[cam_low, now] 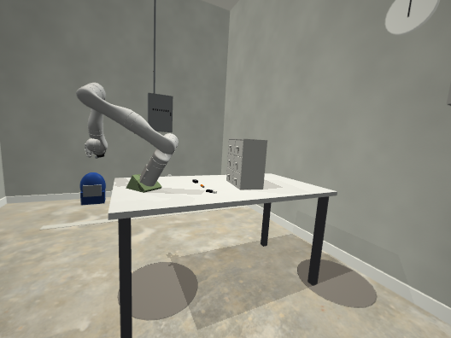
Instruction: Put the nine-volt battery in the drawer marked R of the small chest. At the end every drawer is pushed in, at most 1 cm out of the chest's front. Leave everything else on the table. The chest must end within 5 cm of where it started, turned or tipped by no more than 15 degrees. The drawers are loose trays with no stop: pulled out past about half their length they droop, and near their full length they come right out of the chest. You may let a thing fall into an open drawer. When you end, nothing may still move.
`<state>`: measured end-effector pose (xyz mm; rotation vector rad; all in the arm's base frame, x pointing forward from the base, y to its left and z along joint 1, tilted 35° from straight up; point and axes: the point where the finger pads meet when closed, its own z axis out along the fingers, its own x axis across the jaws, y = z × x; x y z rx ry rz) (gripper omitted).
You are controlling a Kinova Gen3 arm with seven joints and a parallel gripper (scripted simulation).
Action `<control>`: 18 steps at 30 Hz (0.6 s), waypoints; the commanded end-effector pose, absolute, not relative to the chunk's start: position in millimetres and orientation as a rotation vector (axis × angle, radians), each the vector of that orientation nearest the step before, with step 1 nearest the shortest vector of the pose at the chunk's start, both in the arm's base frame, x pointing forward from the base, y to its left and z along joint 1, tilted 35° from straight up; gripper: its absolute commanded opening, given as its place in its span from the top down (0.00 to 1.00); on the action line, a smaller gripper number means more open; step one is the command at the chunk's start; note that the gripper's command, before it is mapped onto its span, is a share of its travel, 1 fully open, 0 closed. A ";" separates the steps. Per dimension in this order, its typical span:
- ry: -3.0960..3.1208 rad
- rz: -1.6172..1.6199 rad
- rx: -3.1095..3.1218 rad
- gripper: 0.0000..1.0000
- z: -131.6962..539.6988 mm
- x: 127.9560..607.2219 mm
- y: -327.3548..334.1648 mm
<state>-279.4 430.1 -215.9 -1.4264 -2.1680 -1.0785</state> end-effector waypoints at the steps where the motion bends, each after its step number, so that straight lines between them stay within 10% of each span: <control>1: -2.165 -1.079 -1.426 0.00 -214.9 -280.1 431.1; 18: -2.069 -1.149 -1.434 0.00 -176.3 -283.3 466.9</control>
